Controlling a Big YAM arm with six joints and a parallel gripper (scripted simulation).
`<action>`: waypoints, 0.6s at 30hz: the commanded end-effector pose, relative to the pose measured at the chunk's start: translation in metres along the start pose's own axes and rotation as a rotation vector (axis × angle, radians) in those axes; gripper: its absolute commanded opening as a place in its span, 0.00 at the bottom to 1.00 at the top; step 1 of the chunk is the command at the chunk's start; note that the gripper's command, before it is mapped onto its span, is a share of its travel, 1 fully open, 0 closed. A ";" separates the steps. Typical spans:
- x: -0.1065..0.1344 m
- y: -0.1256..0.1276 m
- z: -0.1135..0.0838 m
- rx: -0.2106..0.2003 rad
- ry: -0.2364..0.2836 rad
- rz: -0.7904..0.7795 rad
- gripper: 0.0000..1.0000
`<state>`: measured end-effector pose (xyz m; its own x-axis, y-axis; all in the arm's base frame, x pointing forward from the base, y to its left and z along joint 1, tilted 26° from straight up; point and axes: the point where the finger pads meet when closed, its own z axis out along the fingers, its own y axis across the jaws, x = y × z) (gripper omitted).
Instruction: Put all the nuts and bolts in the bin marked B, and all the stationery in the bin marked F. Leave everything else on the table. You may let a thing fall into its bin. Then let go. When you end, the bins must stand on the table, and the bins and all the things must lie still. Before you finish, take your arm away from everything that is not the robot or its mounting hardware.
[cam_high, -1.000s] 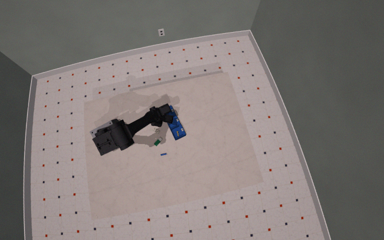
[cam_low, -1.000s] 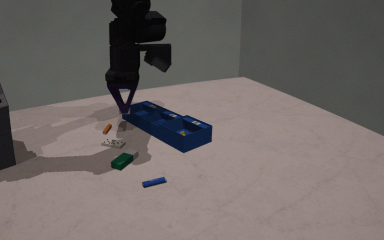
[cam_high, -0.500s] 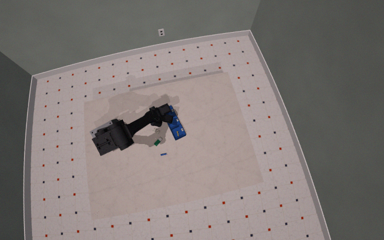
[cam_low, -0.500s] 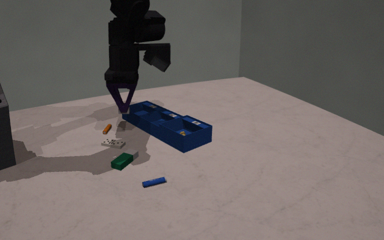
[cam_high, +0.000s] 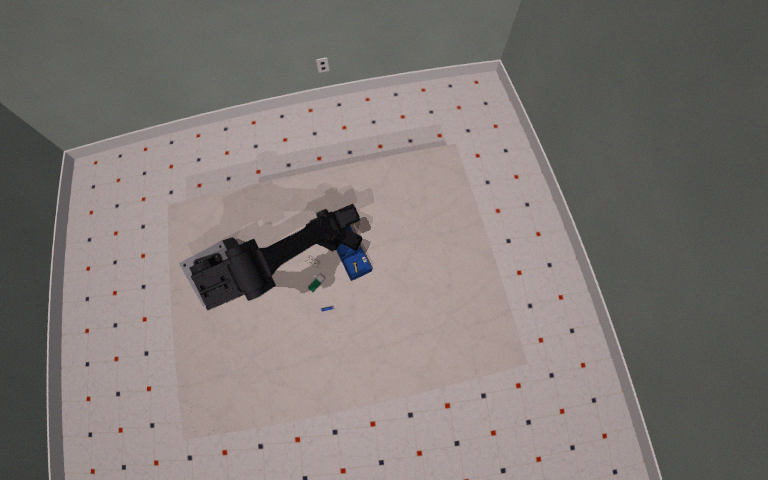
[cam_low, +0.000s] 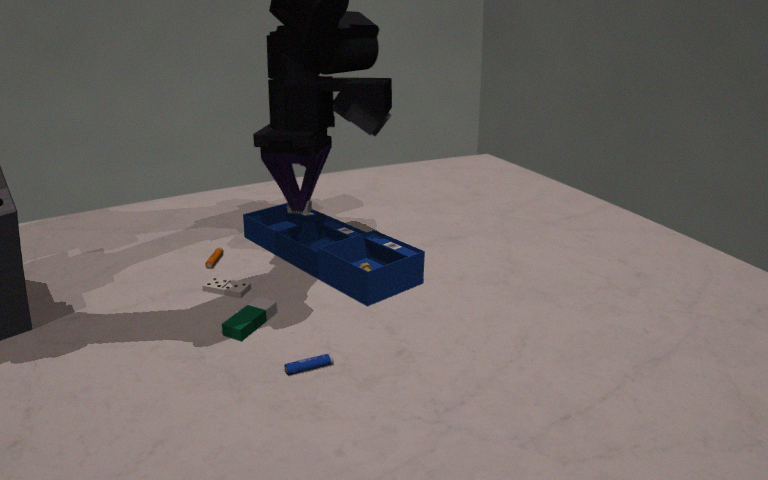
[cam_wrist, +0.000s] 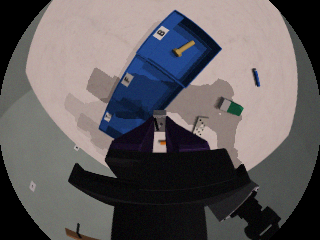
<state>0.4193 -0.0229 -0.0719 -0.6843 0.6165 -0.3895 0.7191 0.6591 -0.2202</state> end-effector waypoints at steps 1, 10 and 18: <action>-0.018 0.014 0.006 0.010 0.004 0.157 0.09; -0.024 0.032 0.003 -0.002 -0.004 0.404 0.09; -0.004 0.015 0.010 0.042 0.014 0.618 0.09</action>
<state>0.4471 -0.0250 -0.0721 -0.2556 0.8567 -0.4481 0.9593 0.2824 -0.0071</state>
